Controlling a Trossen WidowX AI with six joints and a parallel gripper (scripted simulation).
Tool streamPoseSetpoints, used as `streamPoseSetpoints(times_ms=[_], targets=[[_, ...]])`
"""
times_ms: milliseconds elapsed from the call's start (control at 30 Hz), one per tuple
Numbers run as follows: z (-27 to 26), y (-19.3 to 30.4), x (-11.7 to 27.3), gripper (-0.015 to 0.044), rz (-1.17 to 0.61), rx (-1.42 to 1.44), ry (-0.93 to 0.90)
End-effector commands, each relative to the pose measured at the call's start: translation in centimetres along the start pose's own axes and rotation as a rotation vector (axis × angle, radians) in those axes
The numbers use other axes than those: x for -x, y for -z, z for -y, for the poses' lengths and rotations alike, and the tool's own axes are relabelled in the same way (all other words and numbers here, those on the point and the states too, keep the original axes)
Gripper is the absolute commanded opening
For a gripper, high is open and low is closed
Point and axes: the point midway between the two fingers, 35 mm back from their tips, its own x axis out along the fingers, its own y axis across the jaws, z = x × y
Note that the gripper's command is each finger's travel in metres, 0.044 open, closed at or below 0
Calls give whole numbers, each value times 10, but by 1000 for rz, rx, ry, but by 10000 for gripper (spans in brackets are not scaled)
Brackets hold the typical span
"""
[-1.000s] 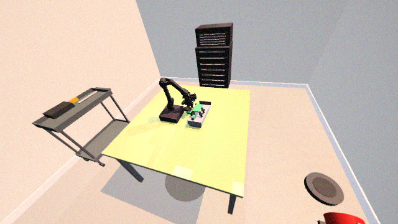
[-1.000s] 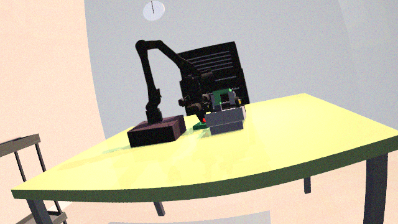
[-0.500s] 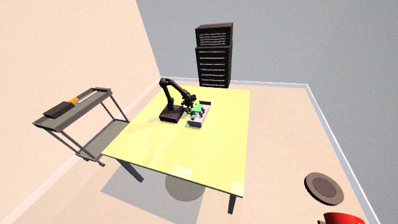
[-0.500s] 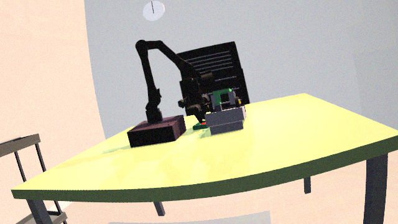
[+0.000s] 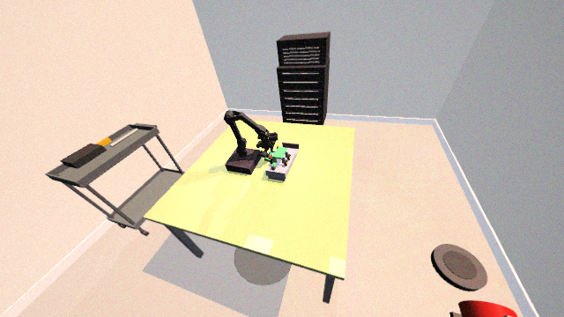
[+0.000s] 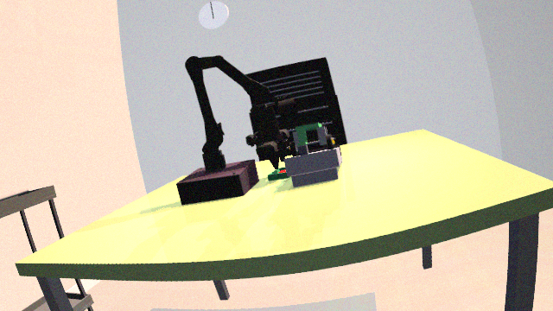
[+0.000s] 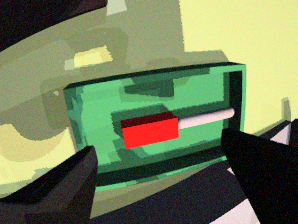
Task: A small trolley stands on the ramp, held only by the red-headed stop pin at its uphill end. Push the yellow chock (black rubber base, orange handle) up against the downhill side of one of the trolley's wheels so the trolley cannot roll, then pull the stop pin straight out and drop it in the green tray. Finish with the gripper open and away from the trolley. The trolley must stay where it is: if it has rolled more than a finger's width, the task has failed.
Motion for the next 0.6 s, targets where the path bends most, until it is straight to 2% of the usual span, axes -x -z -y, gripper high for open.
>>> streamPoseSetpoints(times_ms=[0,100,567], targets=[[3,1,13,366,-9,3,9],[4,1,21,440,-9,3,9],[11,1,62,440,-9,3,9]])
